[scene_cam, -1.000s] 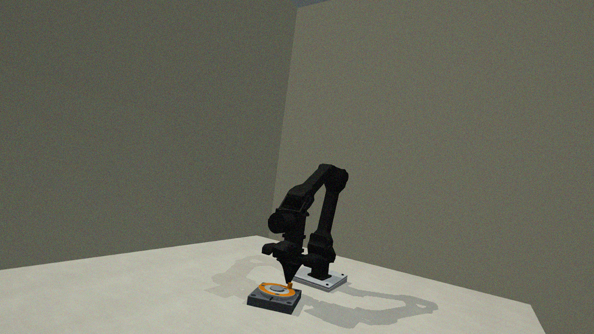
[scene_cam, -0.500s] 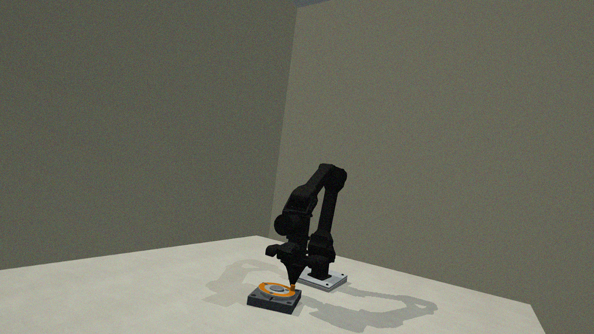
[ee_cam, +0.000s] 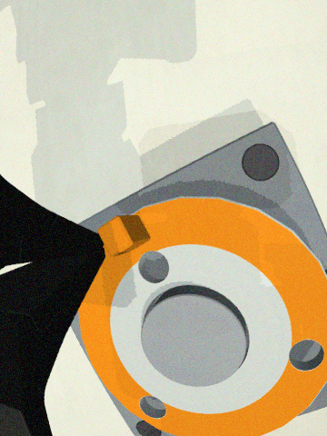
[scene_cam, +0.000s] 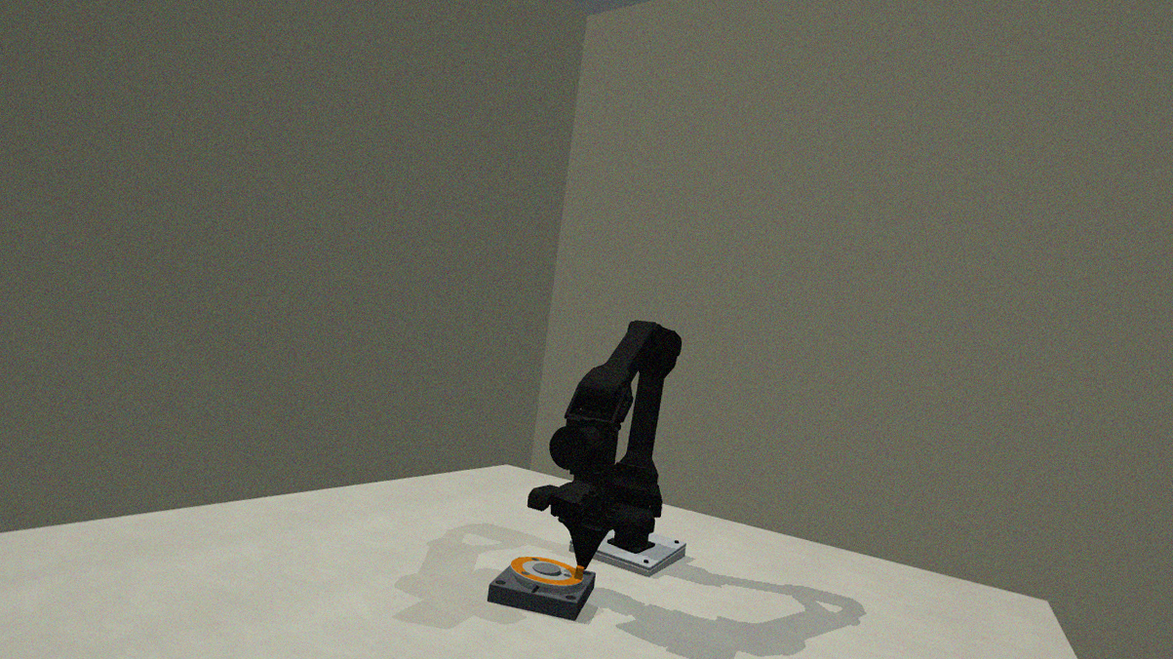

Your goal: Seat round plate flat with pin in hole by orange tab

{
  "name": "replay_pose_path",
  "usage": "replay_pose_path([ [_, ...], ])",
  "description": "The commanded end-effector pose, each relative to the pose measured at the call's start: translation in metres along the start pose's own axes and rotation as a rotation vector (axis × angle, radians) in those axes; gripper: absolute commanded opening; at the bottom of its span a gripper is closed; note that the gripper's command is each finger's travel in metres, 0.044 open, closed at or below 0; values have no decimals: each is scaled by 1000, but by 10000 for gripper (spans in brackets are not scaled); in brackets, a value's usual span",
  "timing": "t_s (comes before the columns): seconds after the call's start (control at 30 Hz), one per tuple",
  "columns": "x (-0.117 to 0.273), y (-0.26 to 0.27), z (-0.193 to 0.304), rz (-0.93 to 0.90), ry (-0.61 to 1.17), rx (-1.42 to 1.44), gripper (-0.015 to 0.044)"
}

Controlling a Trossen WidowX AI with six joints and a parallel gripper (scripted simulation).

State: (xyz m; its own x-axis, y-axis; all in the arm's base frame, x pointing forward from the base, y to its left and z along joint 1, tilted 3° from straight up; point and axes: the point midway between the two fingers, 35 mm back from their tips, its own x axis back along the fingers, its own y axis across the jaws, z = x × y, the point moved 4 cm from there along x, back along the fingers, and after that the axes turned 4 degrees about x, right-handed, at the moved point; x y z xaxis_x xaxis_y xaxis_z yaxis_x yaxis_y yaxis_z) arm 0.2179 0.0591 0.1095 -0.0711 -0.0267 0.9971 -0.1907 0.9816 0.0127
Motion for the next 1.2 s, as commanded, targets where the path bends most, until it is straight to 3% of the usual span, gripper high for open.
replay_pose_path([
  [0.0,0,4,-6,-4,-2,0,0],
  [1.17,5,3,-54,-4,-6,0,0],
])
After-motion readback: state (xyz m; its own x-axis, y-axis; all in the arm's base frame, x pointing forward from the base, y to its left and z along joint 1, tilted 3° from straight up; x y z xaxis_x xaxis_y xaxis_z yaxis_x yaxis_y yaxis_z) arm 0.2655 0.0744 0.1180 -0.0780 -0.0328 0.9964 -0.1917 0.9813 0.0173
